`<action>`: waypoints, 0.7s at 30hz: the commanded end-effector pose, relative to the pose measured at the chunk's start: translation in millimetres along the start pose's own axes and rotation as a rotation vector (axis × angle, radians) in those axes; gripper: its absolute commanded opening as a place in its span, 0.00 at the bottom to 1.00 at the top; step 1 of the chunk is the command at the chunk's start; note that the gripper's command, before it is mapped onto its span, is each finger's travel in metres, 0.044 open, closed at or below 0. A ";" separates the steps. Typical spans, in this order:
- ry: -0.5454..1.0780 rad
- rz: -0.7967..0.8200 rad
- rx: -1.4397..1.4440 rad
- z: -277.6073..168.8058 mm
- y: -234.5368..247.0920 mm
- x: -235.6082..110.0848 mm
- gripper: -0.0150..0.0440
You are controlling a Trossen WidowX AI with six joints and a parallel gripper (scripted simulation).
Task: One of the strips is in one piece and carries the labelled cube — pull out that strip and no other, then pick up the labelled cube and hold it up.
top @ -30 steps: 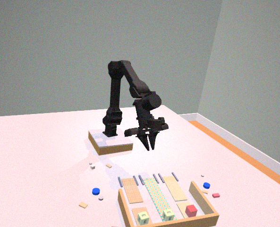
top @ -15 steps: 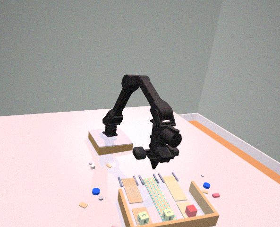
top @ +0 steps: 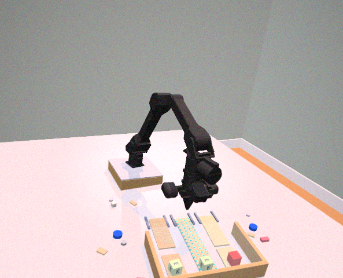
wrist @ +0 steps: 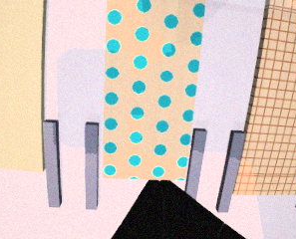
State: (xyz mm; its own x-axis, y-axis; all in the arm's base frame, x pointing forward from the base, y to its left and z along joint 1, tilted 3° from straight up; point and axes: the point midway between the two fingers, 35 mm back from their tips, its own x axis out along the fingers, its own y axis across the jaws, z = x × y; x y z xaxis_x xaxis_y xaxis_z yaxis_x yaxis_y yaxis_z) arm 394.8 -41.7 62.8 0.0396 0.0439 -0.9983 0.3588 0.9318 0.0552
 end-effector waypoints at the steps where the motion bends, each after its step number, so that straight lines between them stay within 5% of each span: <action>1: 0.010 -0.007 0.004 -2.0 -1.4 10.3 0.25; 21: 0.010 -0.007 0.004 -2.4 -0.7 43.2 0.25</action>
State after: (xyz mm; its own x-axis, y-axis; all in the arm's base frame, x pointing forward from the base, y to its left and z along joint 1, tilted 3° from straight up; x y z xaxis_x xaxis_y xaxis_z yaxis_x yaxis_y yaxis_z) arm 396.6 -39.7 28.1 0.0377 0.0443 -0.9983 0.3591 0.9317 0.0549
